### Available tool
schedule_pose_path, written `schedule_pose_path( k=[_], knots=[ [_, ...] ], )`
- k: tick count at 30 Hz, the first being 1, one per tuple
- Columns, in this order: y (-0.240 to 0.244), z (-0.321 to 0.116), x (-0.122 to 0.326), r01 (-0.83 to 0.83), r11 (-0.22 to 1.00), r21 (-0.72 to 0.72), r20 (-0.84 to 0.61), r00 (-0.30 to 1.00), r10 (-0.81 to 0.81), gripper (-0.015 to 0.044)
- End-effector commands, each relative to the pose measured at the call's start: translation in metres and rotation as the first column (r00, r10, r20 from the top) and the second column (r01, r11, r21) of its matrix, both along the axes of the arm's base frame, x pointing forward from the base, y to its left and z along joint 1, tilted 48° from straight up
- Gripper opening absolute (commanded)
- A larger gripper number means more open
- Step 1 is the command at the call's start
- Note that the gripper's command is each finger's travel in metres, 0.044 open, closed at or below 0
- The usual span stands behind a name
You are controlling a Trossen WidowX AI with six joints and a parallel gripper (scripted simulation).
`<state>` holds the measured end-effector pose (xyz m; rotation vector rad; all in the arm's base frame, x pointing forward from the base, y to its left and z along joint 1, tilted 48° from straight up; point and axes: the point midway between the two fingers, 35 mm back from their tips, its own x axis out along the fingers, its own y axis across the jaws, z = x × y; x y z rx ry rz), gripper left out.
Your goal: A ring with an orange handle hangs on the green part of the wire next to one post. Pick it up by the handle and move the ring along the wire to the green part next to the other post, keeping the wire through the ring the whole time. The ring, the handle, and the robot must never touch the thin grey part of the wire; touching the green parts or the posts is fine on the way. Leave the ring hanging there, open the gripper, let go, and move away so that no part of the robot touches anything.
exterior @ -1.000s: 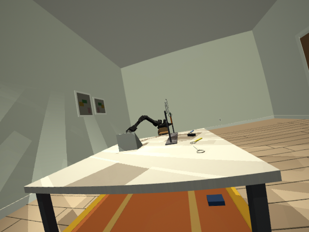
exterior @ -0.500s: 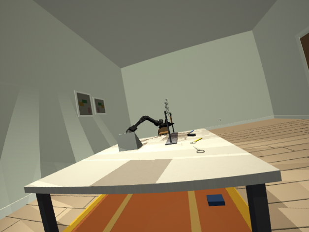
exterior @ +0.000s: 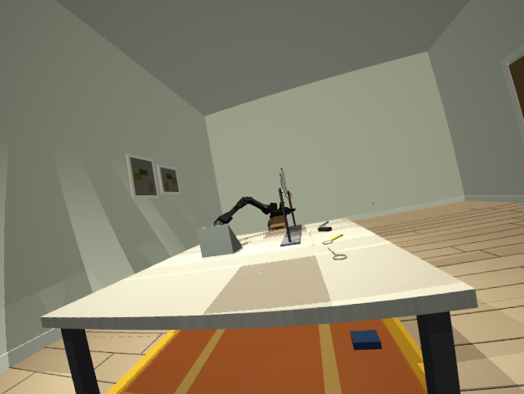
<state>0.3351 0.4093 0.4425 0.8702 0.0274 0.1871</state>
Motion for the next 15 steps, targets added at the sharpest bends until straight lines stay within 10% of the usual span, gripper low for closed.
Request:
schedule_pose_path(
  k=[1, 12, 15],
  knots=[
    [0.0004, 0.0006, 0.0002, -0.003, 1.000, 0.004, 0.000, 1.000, 0.003, 0.0160],
    [0.0004, 0.0006, 0.0002, -0.003, 1.000, 0.004, 0.000, 1.000, 0.003, 0.0160],
    [-0.0001, 0.0003, 0.0000, 0.000, 1.000, 0.001, 0.000, 1.000, 0.000, 0.0081]
  ],
)
